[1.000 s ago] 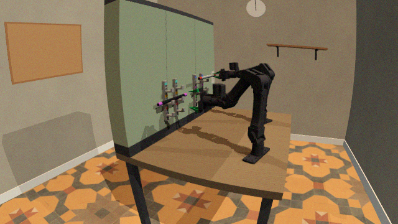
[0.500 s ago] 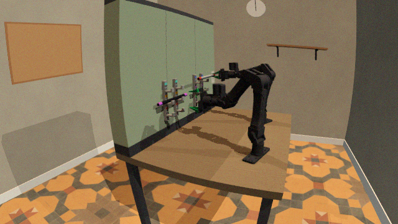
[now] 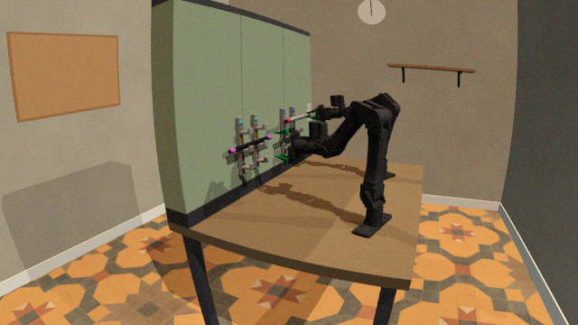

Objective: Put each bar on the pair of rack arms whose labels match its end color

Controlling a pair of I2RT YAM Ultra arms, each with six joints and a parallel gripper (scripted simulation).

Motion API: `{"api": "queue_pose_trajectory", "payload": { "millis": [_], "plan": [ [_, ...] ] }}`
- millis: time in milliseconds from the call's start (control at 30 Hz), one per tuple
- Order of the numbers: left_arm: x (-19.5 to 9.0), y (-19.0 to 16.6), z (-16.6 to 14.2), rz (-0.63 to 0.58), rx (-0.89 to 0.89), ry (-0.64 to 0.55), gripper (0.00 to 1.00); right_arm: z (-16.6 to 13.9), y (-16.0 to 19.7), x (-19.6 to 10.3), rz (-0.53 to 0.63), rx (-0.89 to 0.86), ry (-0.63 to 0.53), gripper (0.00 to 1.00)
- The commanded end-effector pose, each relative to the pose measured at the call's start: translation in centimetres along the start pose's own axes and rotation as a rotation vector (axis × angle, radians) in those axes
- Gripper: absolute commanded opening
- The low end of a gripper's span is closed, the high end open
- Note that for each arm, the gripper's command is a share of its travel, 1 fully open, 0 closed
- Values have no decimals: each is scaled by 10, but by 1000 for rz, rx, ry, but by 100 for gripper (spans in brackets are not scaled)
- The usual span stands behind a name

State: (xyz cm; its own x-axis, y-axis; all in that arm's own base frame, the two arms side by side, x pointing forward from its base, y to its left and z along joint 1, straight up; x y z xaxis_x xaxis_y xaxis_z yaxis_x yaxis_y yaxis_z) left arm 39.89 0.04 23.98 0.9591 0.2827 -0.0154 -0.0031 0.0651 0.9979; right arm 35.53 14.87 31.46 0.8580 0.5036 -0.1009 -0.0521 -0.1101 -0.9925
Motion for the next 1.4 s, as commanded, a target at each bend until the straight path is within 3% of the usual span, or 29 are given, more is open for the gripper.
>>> {"api": "queue_pose_trajectory", "payload": {
  "millis": [0, 1367],
  "plan": [
    [-1, 2, 3, 15, -6, -3, 100, 7, -23, -9, -100, 0, 23, 0],
    [-1, 2, 3, 15, -6, -3, 100, 75, 3, -5, -100, 0, 23, 0]
  ]
}}
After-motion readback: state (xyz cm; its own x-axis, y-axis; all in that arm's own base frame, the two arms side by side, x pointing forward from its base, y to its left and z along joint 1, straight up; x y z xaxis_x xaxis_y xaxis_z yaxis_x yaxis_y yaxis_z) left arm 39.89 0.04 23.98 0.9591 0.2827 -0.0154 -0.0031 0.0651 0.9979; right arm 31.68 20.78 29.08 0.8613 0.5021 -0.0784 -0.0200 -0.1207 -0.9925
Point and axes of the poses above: on each arm, the point where the finger pads meet when closed, its own x axis out along the fingers, its own y axis across the jaws, z = x × y, the point moved 6 cm from there along -x, back along the fingers, and after that the axes turned 4 degrees about -x, right-handed, at the moved point
